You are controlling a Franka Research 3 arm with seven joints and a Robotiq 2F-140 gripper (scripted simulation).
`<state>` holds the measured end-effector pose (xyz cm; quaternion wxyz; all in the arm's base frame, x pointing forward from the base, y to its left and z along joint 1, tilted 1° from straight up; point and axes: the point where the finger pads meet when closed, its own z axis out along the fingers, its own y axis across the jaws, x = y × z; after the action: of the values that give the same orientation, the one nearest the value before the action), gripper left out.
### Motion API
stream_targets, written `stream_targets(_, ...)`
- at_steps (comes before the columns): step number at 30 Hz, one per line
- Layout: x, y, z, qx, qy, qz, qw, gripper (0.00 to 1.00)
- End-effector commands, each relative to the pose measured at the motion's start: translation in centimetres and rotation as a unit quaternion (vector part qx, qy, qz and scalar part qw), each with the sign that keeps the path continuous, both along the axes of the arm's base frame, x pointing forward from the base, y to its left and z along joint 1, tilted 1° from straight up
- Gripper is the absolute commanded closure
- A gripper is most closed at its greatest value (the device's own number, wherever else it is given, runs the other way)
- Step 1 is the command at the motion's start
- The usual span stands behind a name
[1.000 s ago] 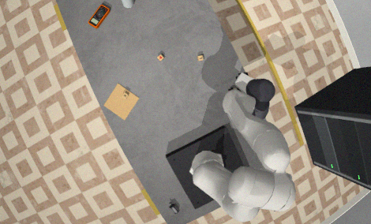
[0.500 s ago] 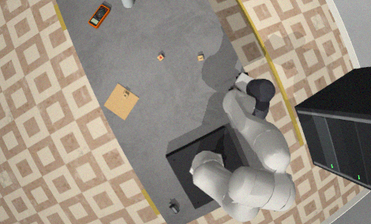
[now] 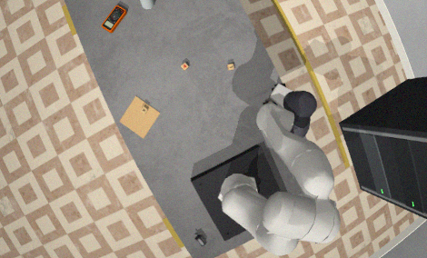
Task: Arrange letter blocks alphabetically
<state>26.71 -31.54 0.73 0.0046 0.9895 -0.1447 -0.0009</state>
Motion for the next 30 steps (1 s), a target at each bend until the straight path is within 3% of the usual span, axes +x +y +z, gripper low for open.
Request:
stream_targets(1, -0.07, -0.1, -0.08, 0.0, 0.0, -0.002, 1.0, 0.57)
stream_targets(30, -0.07, -0.11, -0.95, 0.0, 0.0, -0.002, 1.0, 0.57)
